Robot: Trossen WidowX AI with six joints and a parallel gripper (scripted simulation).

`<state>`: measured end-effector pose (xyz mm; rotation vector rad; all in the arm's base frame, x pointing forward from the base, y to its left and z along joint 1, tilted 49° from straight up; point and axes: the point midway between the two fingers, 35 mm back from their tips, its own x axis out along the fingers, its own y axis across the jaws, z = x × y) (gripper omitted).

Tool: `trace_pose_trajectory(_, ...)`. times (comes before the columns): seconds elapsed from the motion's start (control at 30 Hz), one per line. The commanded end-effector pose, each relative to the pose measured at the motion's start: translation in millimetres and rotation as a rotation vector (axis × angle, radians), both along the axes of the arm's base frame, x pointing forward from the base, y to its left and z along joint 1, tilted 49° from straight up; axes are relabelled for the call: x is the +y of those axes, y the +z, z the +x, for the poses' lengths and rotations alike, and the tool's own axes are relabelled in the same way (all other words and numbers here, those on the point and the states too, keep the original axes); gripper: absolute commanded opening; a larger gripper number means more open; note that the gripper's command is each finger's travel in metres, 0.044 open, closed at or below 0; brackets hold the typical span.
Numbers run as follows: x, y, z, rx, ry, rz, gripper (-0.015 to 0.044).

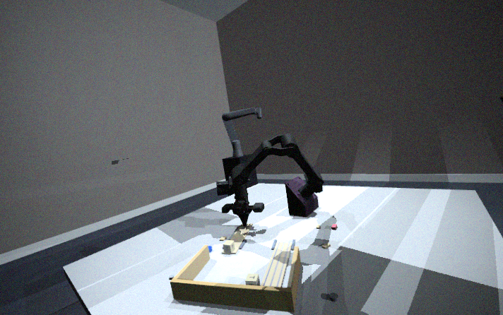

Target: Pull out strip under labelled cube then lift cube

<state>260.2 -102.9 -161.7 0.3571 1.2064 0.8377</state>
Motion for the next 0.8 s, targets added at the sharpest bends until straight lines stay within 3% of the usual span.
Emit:
trace_pose_trajectory(0.0, 6.5, -3.9, -8.1, 0.026, 0.013, 0.01, 0.0)
trace_pose_trajectory(0.67, 6.5, -3.9, -8.1, 0.026, 0.013, 0.01, 0.0)
trace_pose_trajectory(0.77, -16.1, 13.2, -0.8, 0.013, 0.006, 0.003, 0.0)
